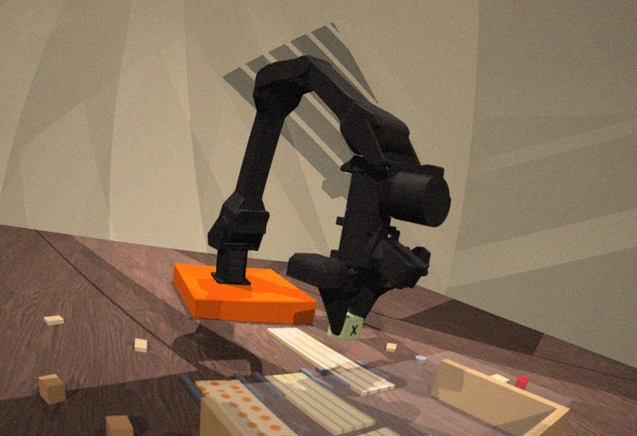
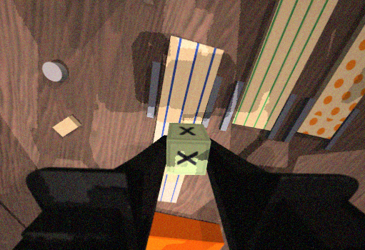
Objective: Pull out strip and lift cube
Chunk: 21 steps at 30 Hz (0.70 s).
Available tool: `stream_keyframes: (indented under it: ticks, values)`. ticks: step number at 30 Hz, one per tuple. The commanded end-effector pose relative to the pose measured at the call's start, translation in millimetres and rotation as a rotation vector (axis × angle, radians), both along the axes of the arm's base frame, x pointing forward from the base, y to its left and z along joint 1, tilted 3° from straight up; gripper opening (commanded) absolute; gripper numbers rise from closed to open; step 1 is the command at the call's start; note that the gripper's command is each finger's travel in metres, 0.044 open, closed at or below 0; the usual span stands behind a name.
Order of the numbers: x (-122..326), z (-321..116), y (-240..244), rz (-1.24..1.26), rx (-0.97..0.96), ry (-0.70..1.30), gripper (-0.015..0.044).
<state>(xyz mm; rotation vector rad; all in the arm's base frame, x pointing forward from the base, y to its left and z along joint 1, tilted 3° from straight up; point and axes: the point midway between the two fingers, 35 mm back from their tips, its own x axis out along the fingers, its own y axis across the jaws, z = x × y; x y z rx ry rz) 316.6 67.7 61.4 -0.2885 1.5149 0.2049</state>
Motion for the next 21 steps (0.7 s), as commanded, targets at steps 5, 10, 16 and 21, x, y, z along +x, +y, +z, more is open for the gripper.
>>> stream_keyframes:
  ticks: [5,10,16,21]
  values:
    - [-21,-1,-4,-0.004,0.002,0.005,0.0000]
    - [-21,25,-2,-0.004,0.002,0.005,0.0000]
    - [-22,34,-2,-0.004,0.002,0.005,0.0000]
    - [-22,34,-2,-0.004,0.002,0.005,0.0000]
